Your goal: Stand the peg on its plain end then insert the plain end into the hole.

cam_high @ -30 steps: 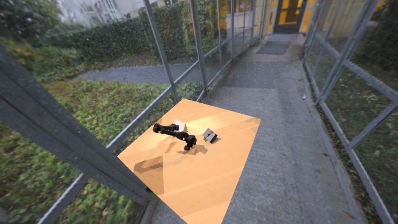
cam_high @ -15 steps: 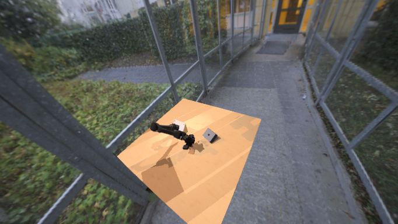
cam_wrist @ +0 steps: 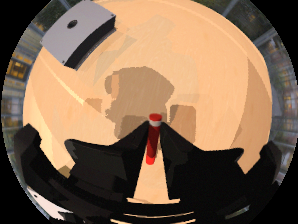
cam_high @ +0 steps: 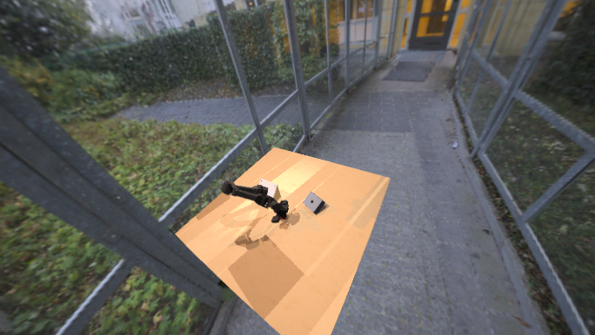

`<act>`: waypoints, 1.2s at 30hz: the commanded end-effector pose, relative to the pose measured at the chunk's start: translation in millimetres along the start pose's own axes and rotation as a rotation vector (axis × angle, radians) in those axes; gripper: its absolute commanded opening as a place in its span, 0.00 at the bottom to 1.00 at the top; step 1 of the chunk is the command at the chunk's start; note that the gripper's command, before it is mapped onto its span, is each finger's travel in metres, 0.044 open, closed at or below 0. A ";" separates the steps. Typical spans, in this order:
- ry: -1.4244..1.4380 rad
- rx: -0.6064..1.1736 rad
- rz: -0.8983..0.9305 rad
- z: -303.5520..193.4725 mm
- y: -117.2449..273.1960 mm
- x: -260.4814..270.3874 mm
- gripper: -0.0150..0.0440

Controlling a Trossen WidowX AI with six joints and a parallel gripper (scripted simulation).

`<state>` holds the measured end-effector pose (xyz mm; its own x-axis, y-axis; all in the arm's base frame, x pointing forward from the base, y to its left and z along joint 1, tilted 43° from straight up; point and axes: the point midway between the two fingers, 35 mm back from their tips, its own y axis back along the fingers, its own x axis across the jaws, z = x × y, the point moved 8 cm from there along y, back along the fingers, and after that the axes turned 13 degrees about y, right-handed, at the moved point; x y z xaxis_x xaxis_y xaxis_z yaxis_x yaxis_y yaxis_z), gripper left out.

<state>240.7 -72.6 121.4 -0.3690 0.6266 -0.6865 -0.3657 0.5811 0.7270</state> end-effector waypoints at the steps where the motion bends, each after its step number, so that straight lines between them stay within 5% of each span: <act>1: 0.004 -0.035 -0.005 -5.3 2.7 2.2 0.34; 36: 0.006 -0.330 -0.073 -43.1 16.8 10.5 0.34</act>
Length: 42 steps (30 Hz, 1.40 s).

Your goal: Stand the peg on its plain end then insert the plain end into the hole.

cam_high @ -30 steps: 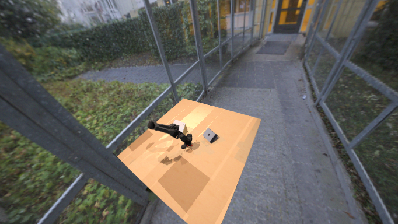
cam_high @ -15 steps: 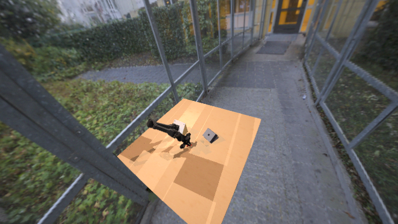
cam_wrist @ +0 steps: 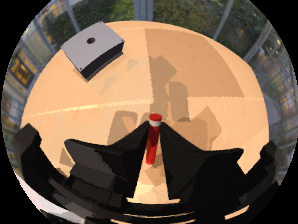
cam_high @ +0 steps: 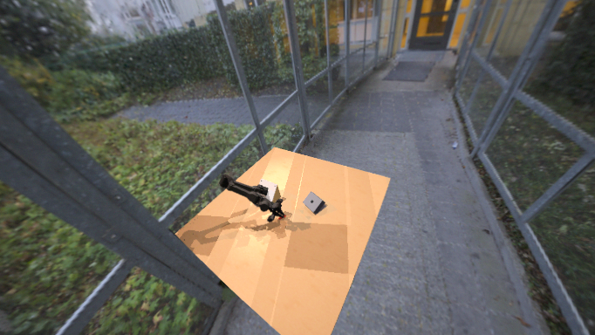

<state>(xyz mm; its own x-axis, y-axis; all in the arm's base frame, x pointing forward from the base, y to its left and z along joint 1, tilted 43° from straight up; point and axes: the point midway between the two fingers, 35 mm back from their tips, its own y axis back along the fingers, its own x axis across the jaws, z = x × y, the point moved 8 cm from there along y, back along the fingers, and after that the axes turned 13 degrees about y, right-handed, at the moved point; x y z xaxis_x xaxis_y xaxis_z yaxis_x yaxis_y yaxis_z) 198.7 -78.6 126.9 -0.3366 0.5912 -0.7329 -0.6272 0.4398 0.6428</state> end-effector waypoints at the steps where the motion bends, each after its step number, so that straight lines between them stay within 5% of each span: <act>1: 0.005 -0.036 -0.007 -4.6 2.9 2.6 0.34; 42: 0.010 -0.381 -0.085 -49.6 18.3 12.8 0.34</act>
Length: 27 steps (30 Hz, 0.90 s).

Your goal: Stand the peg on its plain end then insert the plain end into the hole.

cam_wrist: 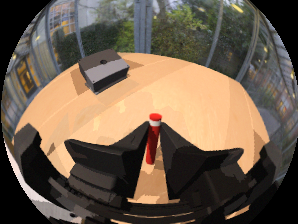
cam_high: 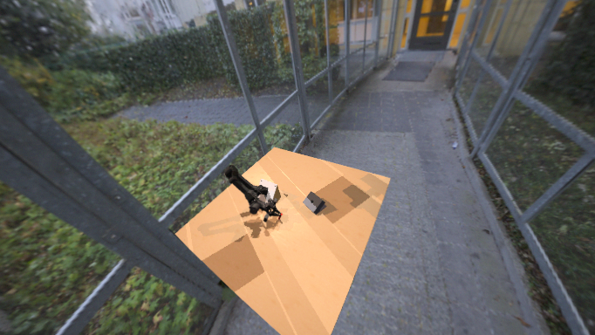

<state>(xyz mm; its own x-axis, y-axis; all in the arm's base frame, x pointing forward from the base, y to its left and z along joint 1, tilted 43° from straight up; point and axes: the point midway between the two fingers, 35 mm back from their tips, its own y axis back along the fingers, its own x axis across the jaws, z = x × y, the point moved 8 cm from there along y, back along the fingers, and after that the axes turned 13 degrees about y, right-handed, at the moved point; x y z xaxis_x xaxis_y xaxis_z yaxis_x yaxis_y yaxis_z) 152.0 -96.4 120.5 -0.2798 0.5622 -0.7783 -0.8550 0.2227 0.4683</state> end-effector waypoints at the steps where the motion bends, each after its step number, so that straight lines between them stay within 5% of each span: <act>1: 0.006 -0.036 -0.008 -3.7 2.8 3.1 0.34; 27: 0.008 -0.255 -0.055 -31.8 14.3 10.3 0.34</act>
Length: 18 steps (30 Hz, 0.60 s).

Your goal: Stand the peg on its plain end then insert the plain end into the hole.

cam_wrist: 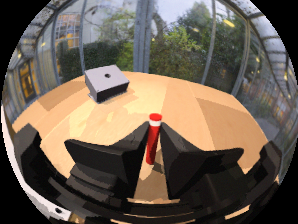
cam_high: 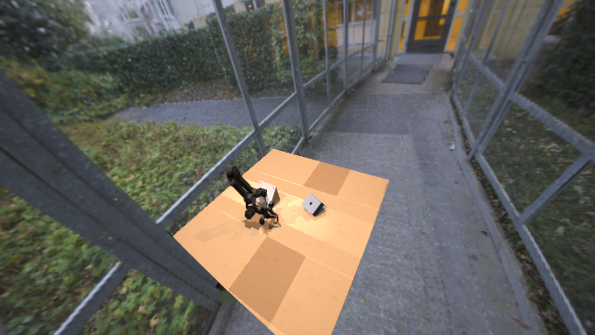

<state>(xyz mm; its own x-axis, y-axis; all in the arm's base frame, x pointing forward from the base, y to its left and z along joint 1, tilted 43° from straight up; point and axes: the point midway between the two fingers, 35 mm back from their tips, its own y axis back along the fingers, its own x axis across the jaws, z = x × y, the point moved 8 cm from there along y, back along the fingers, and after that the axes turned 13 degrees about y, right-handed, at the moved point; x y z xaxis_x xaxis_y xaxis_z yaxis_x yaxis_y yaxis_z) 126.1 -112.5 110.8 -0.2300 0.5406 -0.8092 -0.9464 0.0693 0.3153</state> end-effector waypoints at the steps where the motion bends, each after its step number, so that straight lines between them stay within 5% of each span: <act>1: -0.009 -0.035 0.003 -4.3 1.9 4.9 0.34; 18: -0.012 -0.070 -0.008 -12.1 5.4 6.4 0.34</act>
<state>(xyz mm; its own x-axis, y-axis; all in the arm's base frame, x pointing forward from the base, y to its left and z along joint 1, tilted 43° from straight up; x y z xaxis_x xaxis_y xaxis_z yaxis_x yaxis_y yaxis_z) 116.8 -118.1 102.8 -0.2185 0.5489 -0.8068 -0.9621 0.0173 0.2723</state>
